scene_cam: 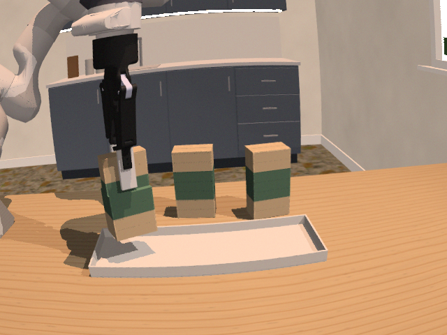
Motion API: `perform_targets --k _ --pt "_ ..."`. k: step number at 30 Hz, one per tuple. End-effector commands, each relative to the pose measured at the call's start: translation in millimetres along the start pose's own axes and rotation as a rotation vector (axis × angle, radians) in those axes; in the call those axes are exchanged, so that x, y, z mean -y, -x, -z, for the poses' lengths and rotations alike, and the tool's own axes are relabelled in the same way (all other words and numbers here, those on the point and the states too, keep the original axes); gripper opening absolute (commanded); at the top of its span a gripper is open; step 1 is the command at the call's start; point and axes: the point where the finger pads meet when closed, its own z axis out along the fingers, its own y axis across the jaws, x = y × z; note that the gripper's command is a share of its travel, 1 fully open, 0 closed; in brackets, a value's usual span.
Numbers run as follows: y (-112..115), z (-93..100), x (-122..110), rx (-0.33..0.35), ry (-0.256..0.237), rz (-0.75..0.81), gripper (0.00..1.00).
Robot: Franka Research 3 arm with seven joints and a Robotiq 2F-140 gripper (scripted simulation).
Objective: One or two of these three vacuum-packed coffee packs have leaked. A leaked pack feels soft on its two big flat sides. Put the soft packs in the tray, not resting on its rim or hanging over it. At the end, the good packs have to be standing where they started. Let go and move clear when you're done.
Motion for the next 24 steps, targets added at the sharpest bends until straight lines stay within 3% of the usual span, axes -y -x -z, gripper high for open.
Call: perform_targets --k 1,24 --pt "-1.6 2.9 2.6 -0.002 -0.007 0.008 0.24" --pt "-1.6 -5.0 2.6 -0.002 -0.007 0.008 0.24"
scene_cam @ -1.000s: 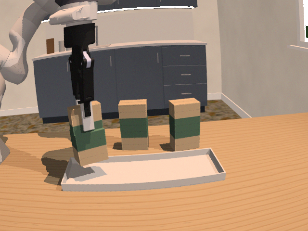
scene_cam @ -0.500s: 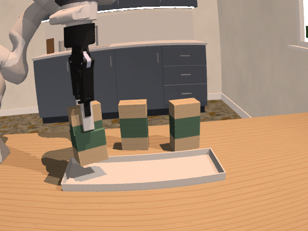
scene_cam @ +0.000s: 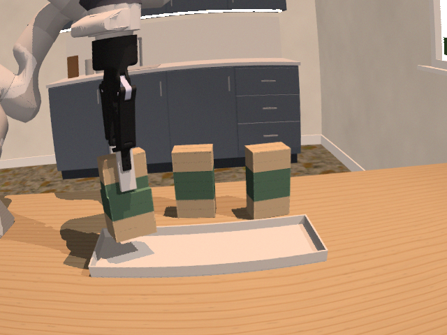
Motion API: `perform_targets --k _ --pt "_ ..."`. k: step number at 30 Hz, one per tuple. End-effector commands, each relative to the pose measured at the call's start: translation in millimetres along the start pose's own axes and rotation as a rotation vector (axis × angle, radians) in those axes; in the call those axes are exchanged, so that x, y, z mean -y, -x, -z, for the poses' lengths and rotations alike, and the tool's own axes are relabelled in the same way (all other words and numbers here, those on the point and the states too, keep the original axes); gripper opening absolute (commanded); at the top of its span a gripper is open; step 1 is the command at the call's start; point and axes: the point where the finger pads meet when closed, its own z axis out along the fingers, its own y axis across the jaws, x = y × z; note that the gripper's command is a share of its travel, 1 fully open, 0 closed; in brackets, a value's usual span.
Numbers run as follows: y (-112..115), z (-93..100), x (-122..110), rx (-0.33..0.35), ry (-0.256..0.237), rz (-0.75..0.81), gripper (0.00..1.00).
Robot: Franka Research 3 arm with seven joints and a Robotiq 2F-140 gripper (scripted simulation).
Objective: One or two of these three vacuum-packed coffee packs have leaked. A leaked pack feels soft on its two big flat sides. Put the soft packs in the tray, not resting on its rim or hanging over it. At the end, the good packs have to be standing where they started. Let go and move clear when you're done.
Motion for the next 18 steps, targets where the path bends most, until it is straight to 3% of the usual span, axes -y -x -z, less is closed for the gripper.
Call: perform_targets --k 1,18 --pt "-0.1 -3.0 2.1 0.000 -0.006 0.008 0.24" --pt "-0.1 -35.5 2.3 0.000 -0.006 0.008 0.24"
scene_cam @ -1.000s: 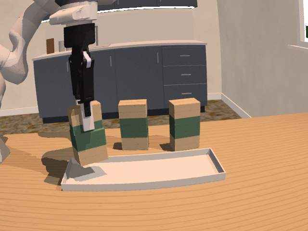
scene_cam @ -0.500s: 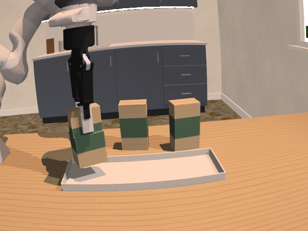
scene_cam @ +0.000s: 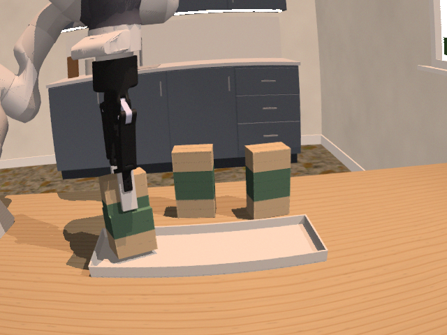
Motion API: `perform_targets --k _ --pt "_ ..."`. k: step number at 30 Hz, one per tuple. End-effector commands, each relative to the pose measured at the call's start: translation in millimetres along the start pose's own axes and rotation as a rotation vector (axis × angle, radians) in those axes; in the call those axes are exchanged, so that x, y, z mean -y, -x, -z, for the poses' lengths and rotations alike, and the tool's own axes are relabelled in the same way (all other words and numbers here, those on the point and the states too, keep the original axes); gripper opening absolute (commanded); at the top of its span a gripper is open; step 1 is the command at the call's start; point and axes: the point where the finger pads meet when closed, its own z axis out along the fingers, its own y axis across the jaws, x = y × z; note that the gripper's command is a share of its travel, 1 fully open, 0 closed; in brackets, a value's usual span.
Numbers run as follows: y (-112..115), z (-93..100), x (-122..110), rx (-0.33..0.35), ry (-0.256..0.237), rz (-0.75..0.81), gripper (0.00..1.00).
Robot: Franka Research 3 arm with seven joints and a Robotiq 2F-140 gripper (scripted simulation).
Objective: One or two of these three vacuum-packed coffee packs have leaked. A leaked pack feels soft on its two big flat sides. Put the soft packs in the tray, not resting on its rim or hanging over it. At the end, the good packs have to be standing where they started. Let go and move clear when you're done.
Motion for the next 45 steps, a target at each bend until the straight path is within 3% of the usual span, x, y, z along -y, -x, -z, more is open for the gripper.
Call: perform_targets --k 1,43,44,45 --pt "1.3 -0.5 5.5 0.005 -0.018 0.011 0.24" --pt "1.3 -4.9 5.6 0.005 -0.018 0.011 0.24" --pt "1.3 -4.9 5.6 0.005 -0.018 0.011 0.55" --pt "1.3 -4.9 5.6 0.005 -0.018 0.011 0.55"
